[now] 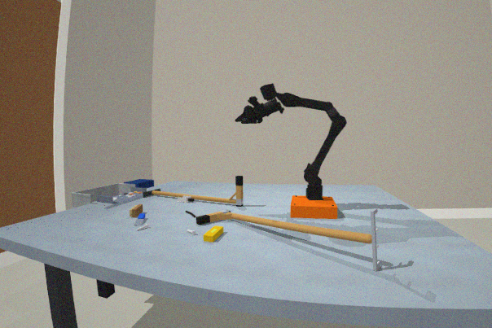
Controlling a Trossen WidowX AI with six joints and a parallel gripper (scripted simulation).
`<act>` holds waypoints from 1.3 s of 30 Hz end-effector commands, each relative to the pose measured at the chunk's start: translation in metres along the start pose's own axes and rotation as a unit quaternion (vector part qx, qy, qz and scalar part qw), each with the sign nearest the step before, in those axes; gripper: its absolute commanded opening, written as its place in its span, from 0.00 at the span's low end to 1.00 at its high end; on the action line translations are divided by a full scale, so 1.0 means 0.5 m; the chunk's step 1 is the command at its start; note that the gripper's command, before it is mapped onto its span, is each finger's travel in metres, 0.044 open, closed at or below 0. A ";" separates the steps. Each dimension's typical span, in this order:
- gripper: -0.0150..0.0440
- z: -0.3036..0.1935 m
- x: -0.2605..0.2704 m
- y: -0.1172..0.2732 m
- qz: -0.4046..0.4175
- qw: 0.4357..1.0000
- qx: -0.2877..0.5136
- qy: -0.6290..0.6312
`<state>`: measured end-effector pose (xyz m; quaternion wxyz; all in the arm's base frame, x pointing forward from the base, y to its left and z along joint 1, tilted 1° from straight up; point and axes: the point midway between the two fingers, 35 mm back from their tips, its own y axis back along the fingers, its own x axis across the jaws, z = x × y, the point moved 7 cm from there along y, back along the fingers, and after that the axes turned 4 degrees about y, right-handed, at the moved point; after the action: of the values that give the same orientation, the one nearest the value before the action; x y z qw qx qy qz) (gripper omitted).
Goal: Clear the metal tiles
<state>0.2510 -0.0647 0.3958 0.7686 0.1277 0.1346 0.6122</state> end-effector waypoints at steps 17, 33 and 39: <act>1.00 0.020 -0.016 -0.118 -0.011 0.997 0.080 -0.014; 1.00 0.016 -0.030 -0.217 -0.018 0.990 0.140 -0.022; 1.00 0.010 -0.035 -0.255 -0.021 0.986 0.163 -0.026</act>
<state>0.3547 -0.1051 0.3618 0.7542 0.2505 0.2093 0.5698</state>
